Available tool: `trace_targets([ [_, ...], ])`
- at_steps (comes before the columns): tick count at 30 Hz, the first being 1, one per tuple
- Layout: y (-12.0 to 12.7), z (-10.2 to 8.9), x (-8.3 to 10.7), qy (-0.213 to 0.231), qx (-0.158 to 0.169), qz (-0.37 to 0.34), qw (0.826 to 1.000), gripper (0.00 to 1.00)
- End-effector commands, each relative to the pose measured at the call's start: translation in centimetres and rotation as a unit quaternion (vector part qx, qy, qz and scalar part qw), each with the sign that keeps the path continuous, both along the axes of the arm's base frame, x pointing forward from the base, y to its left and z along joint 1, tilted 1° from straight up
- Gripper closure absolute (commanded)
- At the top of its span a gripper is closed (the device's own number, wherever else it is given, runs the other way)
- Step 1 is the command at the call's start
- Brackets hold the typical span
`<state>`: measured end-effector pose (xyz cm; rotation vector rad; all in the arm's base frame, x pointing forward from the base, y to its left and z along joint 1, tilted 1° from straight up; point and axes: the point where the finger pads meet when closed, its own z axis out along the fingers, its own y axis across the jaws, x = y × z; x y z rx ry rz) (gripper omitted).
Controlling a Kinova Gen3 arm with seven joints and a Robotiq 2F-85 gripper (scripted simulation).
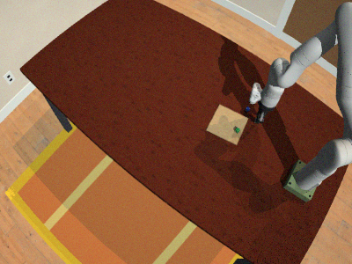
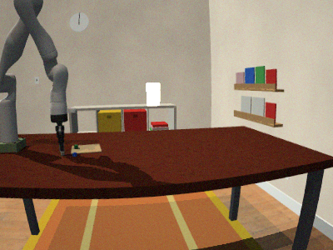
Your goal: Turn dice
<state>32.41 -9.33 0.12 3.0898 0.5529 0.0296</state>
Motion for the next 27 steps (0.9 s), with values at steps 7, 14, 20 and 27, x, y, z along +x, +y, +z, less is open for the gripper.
trace_targets([
  [7,0.1,-1.1,0.0,0.001,0.001,0.001,1.000,0.69],
  [14,0.1,-1.6,0.0,0.001,0.001,0.001,1.000,0.69],
  [20,0.1,-1.8,0.0,0.001,0.001,0.001,1.000,0.69],
  [27,0.1,-1.8,0.0,0.001,0.001,0.001,1.000,0.69],
])
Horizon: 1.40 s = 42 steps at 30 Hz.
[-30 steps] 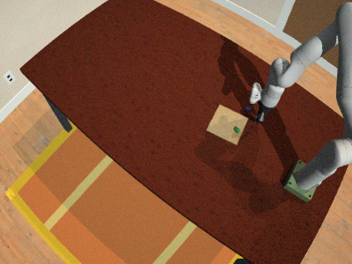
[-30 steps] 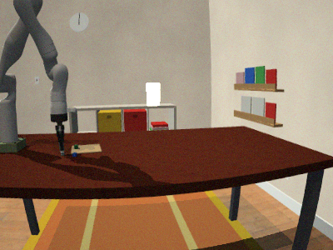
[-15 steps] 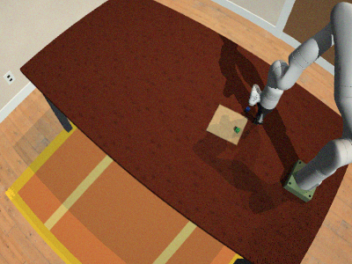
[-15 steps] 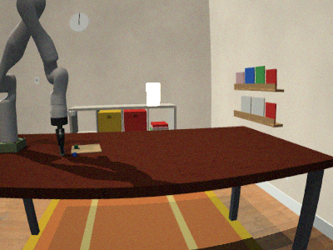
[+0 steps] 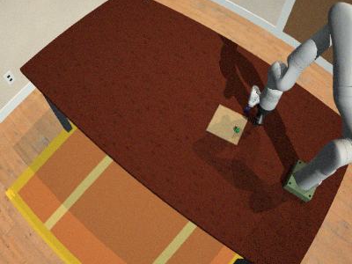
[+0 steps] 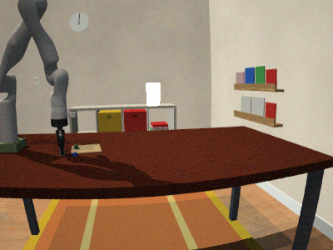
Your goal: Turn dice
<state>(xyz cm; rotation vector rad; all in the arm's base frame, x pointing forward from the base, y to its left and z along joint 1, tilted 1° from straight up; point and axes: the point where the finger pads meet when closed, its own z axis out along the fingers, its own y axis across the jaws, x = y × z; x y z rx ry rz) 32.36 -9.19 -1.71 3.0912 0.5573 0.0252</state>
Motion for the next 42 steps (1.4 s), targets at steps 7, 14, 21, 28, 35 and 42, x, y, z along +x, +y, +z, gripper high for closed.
trace_targets([
  [7,0.00,0.03,0.03,0.000,0.000,0.000,1.000,0.69],
  [14,0.00,0.03,0.03,0.000,0.000,0.000,1.000,0.69],
  [21,0.00,0.03,0.03,0.000,0.000,0.000,1.000,0.69],
  [28,0.00,0.03,0.03,0.000,0.000,0.000,1.000,0.69],
  [35,0.00,0.03,0.03,0.000,0.000,0.000,1.000,0.89],
  [42,0.00,0.03,0.03,0.000,0.000,0.000,1.000,0.89],
])
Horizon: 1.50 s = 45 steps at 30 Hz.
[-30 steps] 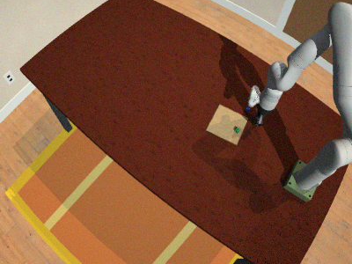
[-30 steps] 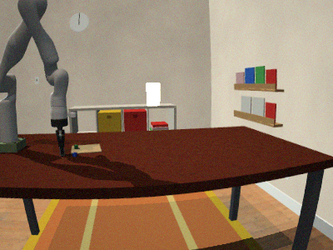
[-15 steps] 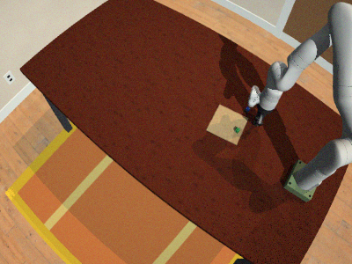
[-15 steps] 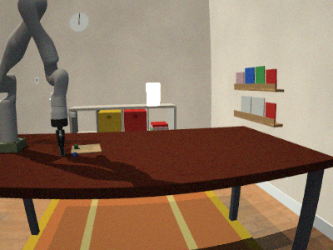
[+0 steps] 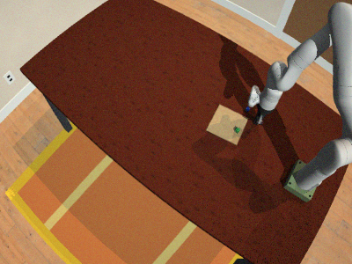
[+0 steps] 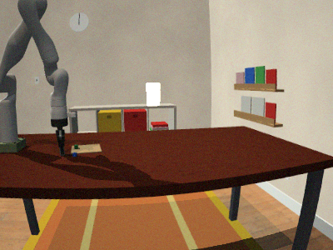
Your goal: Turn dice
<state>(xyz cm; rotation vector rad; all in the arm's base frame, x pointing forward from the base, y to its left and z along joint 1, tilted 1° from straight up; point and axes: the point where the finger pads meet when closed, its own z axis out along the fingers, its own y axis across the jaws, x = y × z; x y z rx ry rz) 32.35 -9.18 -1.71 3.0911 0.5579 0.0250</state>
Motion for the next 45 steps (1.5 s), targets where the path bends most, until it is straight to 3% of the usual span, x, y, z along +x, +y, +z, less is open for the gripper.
trace_targets([
  [1,0.0,0.0,0.0,0.000,0.000,0.000,1.000,0.89],
  [29,0.0,0.3,0.0,-0.001,0.000,0.000,1.000,0.89],
  [45,0.0,4.3,0.0,-0.001,0.000,0.000,1.000,0.89],
])
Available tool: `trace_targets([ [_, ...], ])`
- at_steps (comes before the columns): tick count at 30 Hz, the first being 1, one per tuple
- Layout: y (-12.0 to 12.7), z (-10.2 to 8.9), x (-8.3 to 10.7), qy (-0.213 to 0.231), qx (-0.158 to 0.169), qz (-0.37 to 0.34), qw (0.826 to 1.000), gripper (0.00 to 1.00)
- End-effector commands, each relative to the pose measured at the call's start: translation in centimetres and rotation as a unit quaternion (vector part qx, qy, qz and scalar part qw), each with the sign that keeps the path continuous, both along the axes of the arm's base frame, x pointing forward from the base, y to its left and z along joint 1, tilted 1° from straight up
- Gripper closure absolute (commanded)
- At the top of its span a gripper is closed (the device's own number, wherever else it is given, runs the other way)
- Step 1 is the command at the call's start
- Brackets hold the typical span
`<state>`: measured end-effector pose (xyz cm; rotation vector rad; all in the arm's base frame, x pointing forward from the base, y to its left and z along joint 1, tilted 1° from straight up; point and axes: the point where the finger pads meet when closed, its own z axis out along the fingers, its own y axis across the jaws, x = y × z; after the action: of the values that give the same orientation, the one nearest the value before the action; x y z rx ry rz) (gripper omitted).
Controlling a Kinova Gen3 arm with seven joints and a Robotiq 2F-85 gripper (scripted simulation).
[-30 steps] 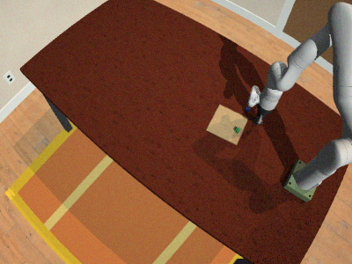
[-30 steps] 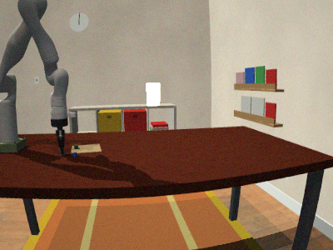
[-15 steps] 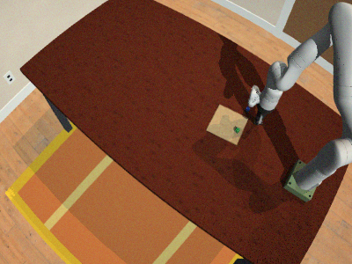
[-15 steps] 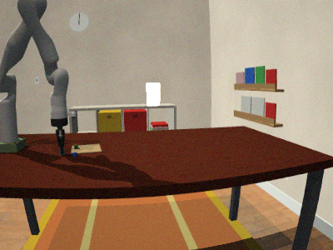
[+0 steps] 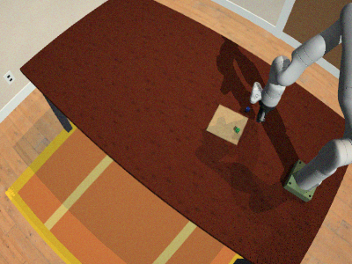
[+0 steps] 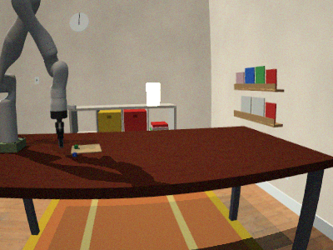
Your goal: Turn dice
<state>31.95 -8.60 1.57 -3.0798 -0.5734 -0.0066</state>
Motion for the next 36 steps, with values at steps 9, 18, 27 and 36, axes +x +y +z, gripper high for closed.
trace_targets([
  [9,-0.6,4.8,0.3,-0.007,-0.004,-0.006,1.000,0.89],
  [18,-0.6,6.5,0.3,-0.007,-0.004,-0.006,1.000,0.89],
  [27,-0.6,6.7,0.3,-0.007,-0.004,-0.006,1.000,0.89],
  [36,-0.4,6.8,0.6,-0.007,-0.004,-0.011,1.000,0.89],
])
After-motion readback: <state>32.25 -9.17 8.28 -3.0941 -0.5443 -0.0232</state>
